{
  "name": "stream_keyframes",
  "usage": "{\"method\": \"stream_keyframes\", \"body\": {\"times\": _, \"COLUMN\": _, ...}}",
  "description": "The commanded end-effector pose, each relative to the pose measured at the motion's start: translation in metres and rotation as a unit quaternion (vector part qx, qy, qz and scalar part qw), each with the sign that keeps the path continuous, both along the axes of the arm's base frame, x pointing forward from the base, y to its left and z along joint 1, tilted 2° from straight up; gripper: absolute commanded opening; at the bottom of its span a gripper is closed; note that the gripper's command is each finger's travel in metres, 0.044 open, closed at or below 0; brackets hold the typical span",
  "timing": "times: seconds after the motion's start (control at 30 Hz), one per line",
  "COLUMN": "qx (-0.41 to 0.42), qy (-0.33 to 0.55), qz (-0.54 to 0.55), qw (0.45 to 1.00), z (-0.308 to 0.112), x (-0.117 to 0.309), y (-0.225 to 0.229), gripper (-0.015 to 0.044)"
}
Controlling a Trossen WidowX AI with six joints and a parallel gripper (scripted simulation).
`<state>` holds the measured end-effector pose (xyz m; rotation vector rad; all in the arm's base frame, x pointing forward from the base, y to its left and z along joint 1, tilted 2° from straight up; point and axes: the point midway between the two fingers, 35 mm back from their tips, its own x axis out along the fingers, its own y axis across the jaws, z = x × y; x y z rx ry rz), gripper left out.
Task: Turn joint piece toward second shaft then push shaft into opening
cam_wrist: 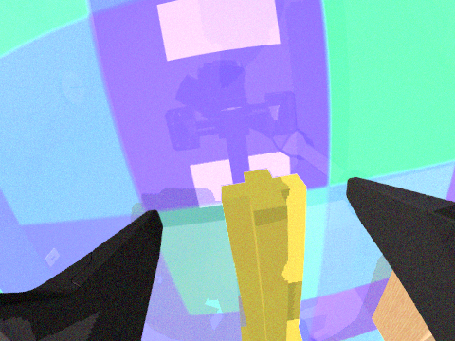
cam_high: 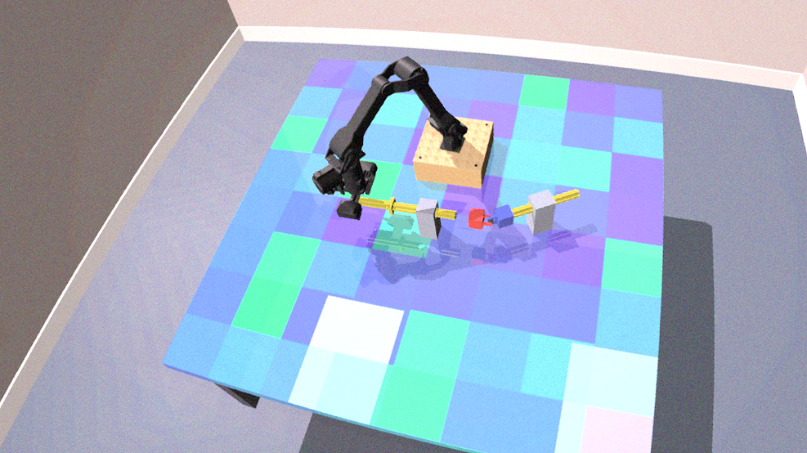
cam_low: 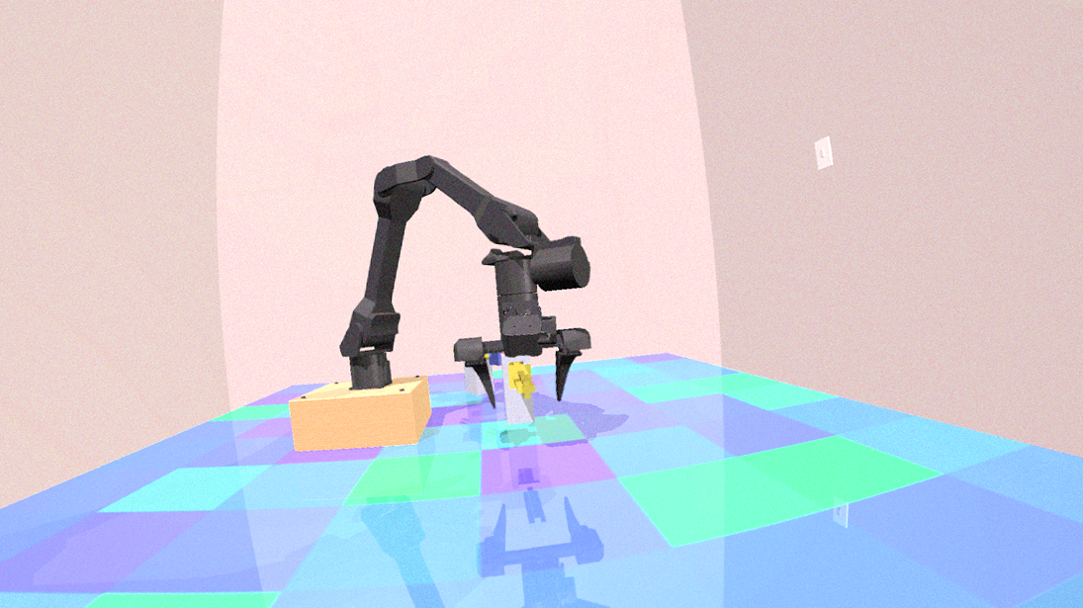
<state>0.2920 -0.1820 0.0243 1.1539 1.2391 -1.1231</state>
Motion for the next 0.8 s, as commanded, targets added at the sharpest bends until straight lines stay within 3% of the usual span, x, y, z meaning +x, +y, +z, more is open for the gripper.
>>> {"method": "stream_keyframes", "body": {"times": 0.0, "qx": 0.004, "qy": 0.002, "qz": -0.002, "qw": 1.0, "z": -0.0065, "x": -0.0007, "y": 0.0016, "gripper": 0.044}}
{"method": "stream_keyframes", "body": {"times": 0.43, "qx": 0.004, "qy": 0.002, "qz": -0.002, "qw": 1.0, "z": -0.0065, "x": -0.0007, "y": 0.0016, "gripper": 0.0102}}
{"method": "stream_keyframes", "body": {"times": 0.77, "qx": 0.004, "qy": 0.002, "qz": -0.002, "qw": 1.0, "z": -0.0065, "x": -0.0007, "y": 0.0016, "gripper": 0.0102}}
